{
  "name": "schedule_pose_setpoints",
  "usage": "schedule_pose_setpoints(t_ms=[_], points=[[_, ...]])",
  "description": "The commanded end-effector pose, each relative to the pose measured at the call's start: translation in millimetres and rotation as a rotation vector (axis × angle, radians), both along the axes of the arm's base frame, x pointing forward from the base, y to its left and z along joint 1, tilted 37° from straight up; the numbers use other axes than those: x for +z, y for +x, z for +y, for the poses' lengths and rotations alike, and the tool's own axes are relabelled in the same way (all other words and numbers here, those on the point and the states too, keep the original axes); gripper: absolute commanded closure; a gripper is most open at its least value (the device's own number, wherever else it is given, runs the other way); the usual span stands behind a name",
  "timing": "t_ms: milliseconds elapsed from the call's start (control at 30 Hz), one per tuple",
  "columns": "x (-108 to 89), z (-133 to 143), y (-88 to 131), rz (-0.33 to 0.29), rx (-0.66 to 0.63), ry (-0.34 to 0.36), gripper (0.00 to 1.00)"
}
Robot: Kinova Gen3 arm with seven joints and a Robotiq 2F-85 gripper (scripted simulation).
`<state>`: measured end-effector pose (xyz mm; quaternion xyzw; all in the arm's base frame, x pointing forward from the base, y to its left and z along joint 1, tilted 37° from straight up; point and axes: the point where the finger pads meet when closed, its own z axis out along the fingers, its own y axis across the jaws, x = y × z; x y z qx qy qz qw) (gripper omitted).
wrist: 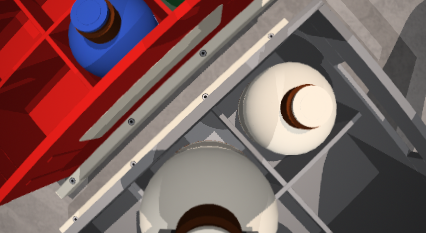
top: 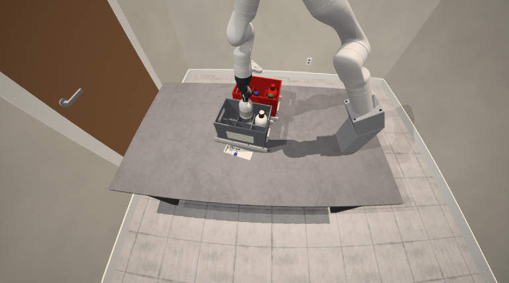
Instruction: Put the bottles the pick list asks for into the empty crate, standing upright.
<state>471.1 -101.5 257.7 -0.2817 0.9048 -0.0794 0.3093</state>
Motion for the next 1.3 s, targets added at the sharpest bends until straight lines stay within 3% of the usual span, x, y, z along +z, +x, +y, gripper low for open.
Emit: schedule_pose_setpoints(t_ms=[0, 1267], points=[[-0.8, -0.2, 1.2, -0.001, -0.001, -0.001, 0.90], [-27.0, 0.8, 21.3, -0.001, -0.001, -0.001, 0.90]])
